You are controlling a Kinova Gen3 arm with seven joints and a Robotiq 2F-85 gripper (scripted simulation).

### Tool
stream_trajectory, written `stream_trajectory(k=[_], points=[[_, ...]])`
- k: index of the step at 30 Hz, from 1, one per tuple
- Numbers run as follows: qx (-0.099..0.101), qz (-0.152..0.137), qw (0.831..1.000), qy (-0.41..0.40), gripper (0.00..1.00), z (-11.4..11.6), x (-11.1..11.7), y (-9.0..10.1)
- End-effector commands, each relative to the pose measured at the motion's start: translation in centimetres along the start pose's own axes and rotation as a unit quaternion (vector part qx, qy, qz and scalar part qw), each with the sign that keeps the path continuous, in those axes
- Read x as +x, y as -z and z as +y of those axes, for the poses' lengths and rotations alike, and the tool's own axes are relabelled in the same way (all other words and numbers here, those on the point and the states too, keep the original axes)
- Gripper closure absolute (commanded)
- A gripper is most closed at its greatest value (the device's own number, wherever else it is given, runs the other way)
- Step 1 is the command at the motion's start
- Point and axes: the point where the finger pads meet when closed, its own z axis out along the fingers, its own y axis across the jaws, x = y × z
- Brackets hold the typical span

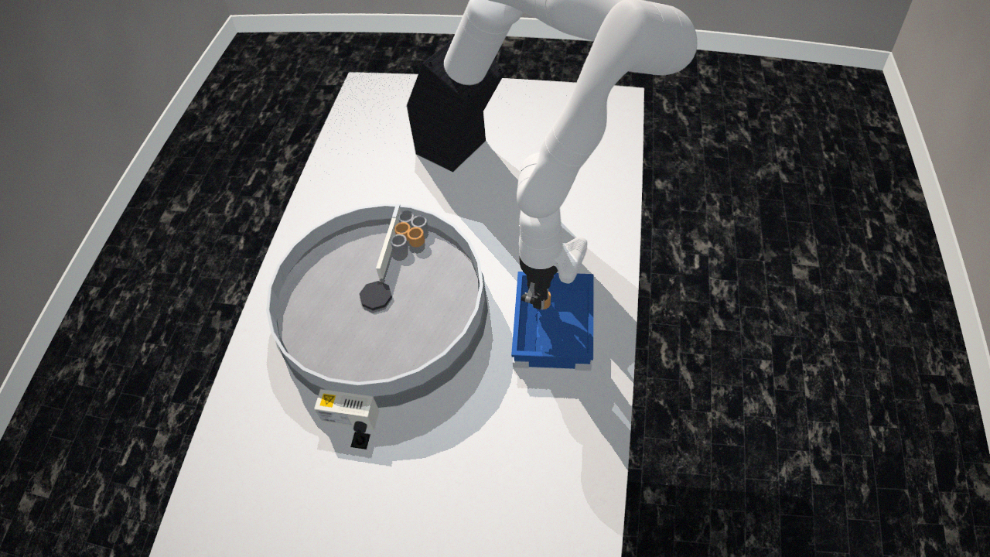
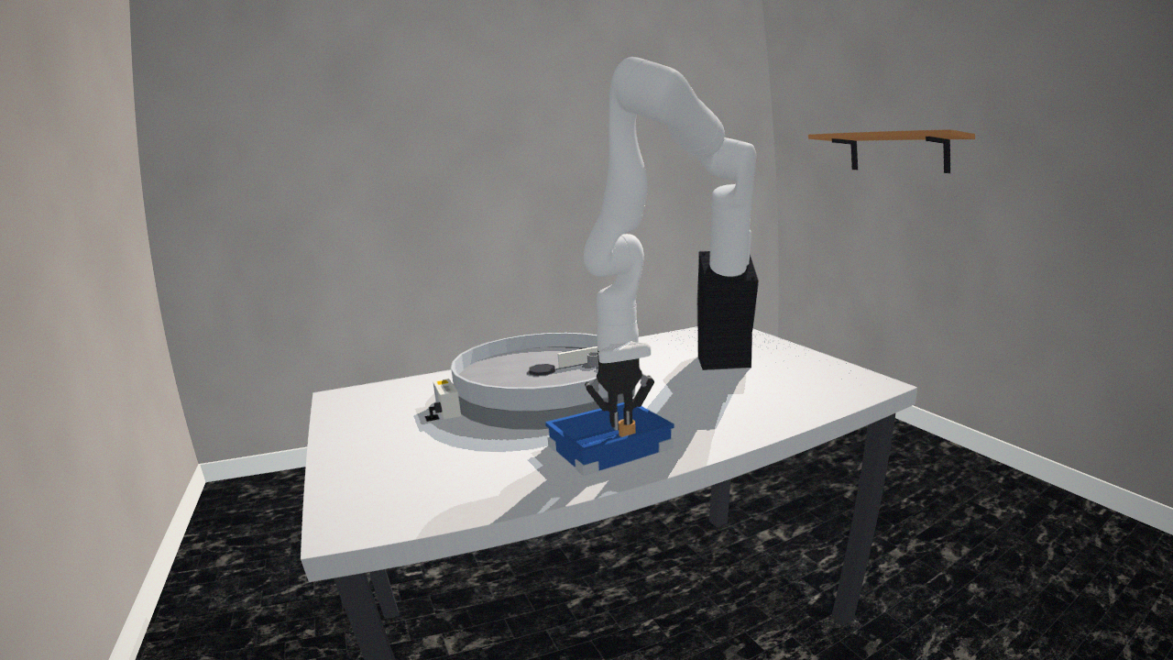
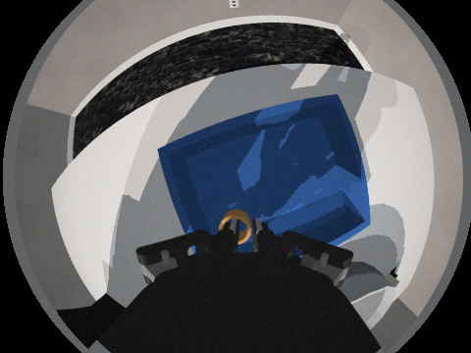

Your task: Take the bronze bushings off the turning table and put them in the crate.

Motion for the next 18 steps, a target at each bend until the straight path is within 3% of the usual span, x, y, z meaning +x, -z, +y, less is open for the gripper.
stream_trajectory(k=[1,18], points=[[-0.001,0.000,1.000,0.000,0.84,0.06,0.03,0.06],[-0.001,0.000,1.000,0.000,0.84,0.06,0.03,0.25]])
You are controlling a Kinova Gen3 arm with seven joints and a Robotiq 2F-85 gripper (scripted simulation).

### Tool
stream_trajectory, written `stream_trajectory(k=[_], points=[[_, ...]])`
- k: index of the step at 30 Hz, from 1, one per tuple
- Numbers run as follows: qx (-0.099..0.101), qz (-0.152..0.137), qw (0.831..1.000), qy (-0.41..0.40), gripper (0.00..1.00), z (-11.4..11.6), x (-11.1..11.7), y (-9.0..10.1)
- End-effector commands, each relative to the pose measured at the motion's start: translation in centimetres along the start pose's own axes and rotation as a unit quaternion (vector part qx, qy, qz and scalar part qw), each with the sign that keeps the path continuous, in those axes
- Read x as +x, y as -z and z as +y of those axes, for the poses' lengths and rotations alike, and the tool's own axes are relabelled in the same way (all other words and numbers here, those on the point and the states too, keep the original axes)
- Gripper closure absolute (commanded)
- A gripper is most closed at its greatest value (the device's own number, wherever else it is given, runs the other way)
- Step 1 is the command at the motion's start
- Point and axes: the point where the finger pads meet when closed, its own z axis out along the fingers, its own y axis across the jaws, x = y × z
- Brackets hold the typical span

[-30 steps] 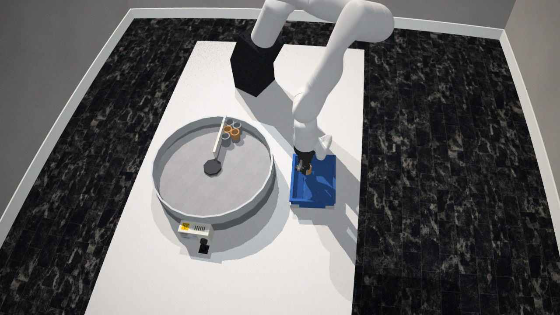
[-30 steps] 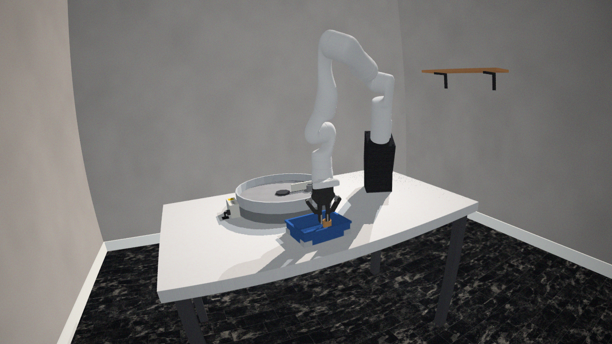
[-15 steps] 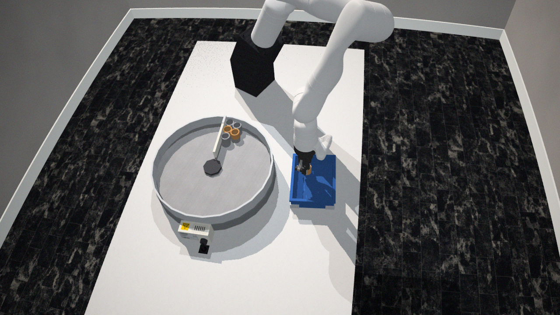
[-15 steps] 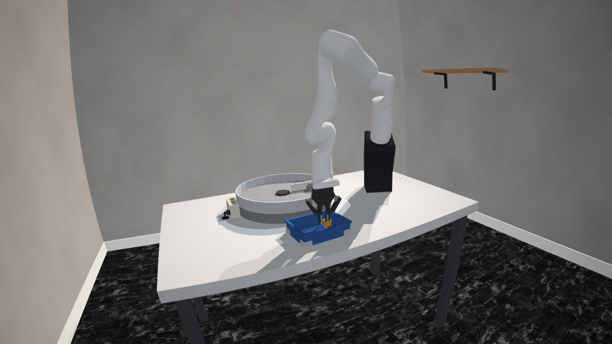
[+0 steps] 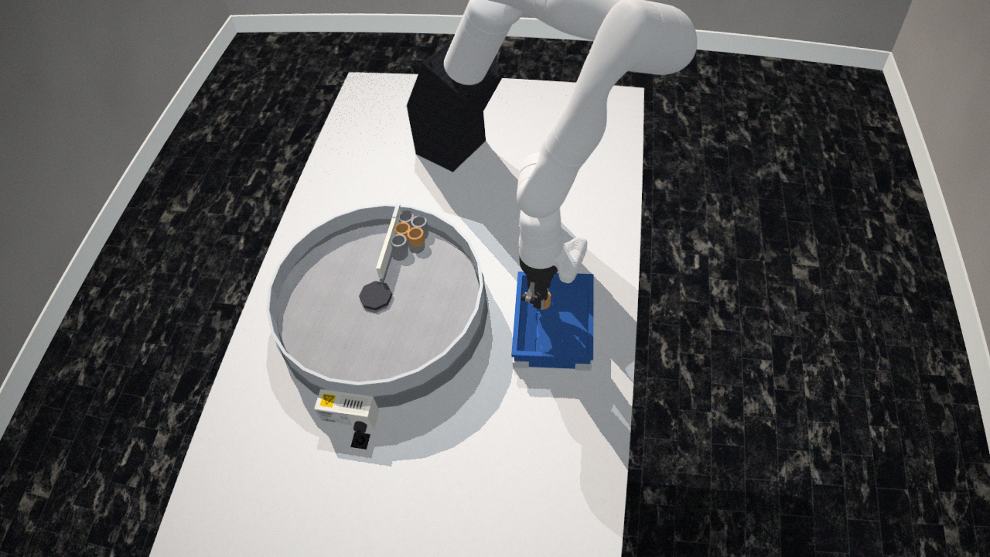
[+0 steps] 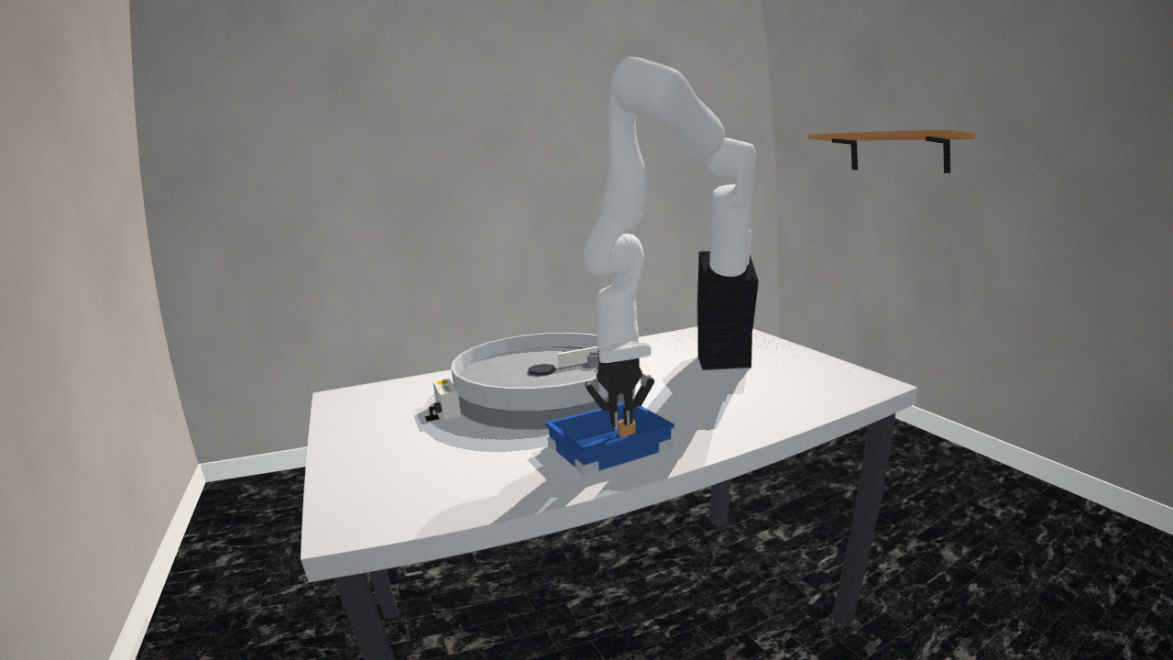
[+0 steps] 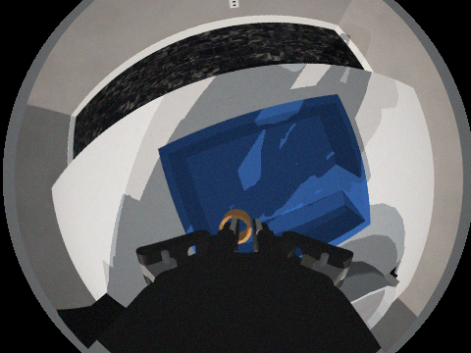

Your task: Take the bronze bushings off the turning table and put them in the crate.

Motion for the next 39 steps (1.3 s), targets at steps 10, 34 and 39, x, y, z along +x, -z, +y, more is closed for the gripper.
stream_trajectory(k=[10,34,39], points=[[-0.001,0.001,1.000,0.000,0.84,0.1,0.0,0.5],[-0.001,0.001,1.000,0.000,0.84,0.1,0.0,1.2],[-0.001,0.001,1.000,0.000,0.84,0.1,0.0,1.5]])
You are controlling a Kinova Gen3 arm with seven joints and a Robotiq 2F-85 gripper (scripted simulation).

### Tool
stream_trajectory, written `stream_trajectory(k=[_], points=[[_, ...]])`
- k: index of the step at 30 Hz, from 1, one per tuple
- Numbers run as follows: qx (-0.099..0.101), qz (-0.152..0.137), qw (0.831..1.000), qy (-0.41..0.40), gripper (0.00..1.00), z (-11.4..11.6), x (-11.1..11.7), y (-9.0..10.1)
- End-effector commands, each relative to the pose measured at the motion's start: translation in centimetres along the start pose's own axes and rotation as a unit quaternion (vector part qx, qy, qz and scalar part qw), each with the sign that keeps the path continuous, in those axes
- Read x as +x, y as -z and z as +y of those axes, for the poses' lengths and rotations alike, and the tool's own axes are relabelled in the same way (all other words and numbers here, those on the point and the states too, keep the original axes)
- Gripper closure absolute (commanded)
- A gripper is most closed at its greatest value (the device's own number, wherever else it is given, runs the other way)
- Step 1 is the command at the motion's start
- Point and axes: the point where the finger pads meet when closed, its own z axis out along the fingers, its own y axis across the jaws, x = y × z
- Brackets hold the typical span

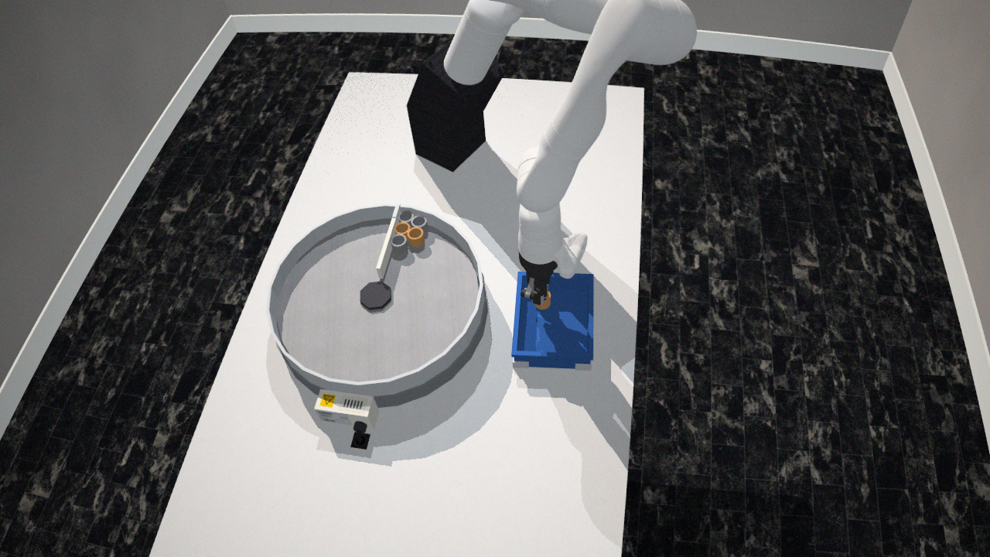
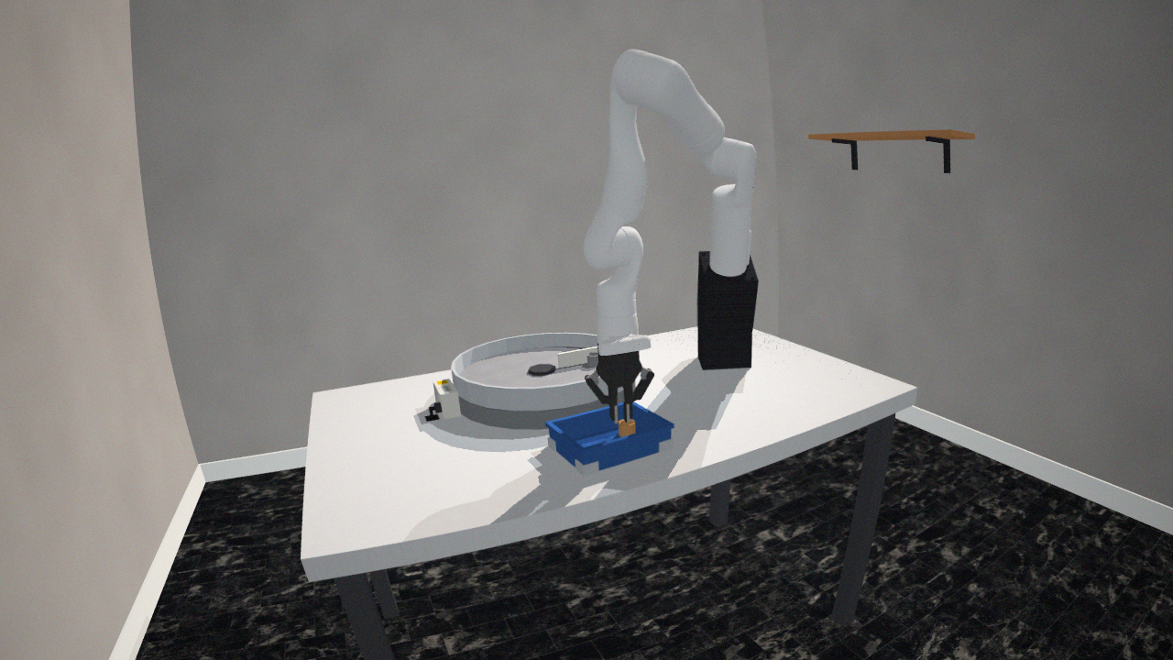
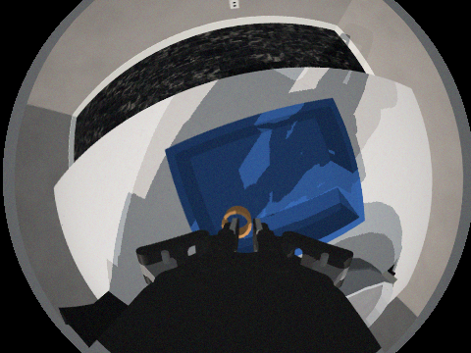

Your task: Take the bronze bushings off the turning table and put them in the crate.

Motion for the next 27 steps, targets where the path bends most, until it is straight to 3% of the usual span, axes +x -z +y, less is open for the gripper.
stream_trajectory(k=[1,27], points=[[-0.002,0.001,1.000,0.000,0.84,0.17,0.11,0.19],[-0.002,0.001,1.000,0.000,0.84,0.18,0.10,0.69]])
